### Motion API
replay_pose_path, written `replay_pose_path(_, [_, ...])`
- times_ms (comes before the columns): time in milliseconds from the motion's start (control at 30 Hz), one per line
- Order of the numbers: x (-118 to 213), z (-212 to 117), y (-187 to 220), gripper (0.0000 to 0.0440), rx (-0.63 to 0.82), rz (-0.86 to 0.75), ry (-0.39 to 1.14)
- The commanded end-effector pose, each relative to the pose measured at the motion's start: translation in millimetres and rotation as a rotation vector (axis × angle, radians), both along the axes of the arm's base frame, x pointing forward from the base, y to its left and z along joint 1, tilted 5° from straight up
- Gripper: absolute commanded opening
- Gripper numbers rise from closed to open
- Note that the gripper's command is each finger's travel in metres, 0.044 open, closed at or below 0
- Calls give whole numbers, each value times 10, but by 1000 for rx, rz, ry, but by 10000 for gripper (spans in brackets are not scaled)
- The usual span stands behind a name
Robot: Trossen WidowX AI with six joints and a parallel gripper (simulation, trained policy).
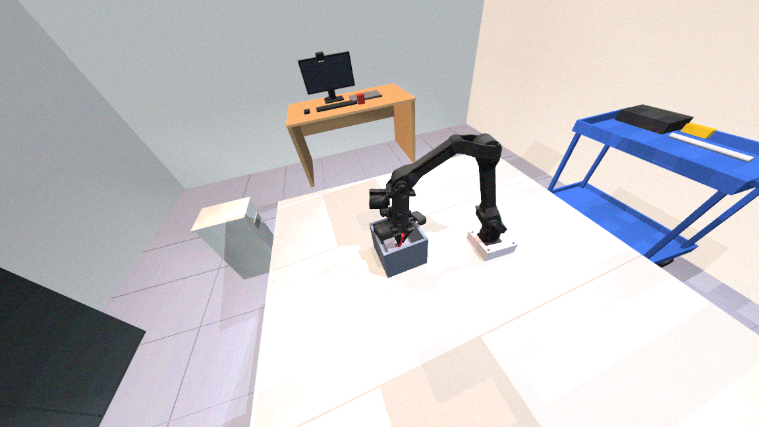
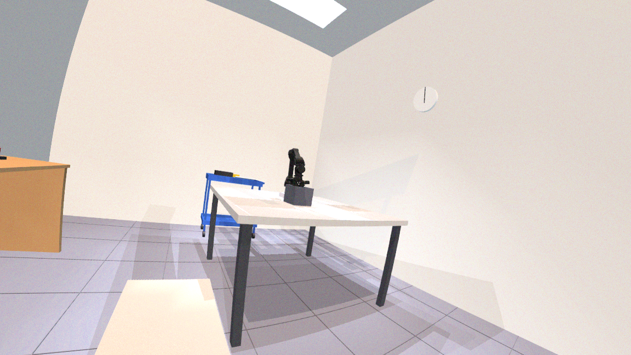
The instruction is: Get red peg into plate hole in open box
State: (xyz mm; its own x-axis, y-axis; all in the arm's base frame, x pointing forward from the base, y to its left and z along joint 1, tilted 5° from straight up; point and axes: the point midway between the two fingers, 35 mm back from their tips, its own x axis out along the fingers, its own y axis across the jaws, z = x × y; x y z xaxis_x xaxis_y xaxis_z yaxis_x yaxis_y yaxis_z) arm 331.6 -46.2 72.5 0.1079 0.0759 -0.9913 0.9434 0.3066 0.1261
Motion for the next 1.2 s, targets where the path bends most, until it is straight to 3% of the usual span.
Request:
replay_pose_path(0, [0,-69,13,109,12,16,21])
replay_pose_path(367, [63,71,-36,114,83,6,21])
replay_pose_path(1167, [295,657,-105,224,305,-16,-108])
